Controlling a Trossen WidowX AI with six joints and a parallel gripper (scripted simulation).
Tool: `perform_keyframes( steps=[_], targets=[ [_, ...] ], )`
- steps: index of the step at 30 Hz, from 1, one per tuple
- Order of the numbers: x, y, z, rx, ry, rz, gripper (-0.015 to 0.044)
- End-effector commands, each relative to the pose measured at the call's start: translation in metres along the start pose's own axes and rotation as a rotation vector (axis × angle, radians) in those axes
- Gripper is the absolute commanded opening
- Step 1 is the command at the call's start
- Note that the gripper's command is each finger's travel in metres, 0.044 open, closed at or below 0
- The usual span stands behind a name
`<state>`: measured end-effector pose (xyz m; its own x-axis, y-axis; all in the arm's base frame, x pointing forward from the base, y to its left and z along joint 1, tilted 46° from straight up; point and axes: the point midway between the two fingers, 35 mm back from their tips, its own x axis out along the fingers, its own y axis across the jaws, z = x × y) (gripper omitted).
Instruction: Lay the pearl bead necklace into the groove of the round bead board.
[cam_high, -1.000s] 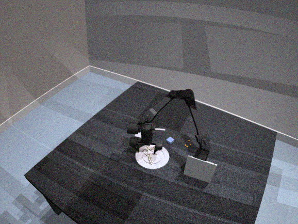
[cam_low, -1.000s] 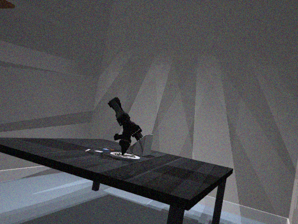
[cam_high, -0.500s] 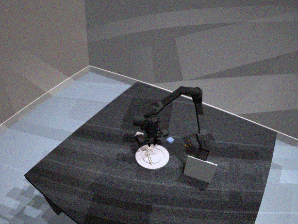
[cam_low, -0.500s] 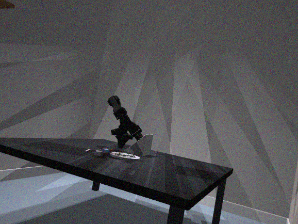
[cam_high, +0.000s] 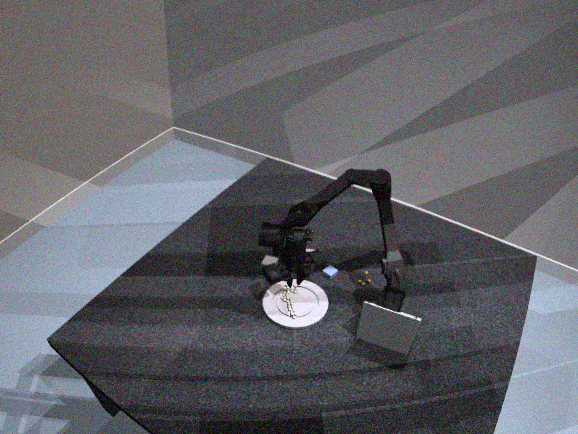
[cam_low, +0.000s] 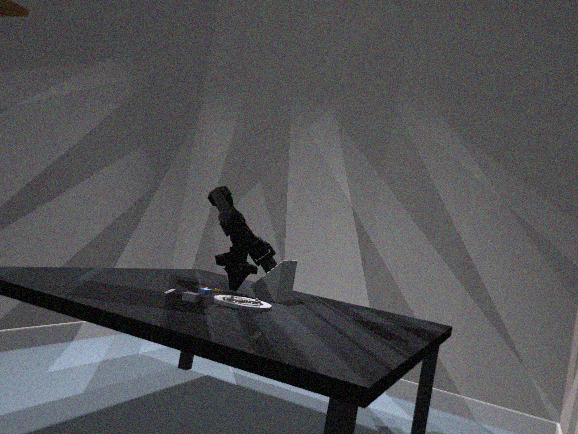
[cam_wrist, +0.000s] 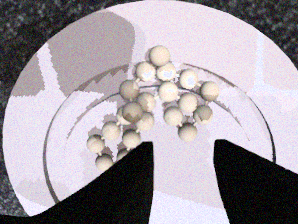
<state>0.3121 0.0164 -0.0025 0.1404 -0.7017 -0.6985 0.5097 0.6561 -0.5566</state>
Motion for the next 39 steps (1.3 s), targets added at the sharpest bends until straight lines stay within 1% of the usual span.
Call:
perform_keyframes(
  steps=[1,18,19,36,39],
  targets=[
    [0.005,-0.001,-0.001,-0.005,0.003,-0.005,0.0120],
    [0.029,-0.004,-0.004,-0.012,0.008,-0.015,0.0120],
    [0.023,-0.001,-0.001,-0.007,0.002,-0.002,0.0113],
    [0.023,-0.001,-0.001,-0.007,0.002,-0.002,0.0000],
    [0.023,-0.001,-0.001,-0.007,0.002,-0.002,0.0000]
  ],
)
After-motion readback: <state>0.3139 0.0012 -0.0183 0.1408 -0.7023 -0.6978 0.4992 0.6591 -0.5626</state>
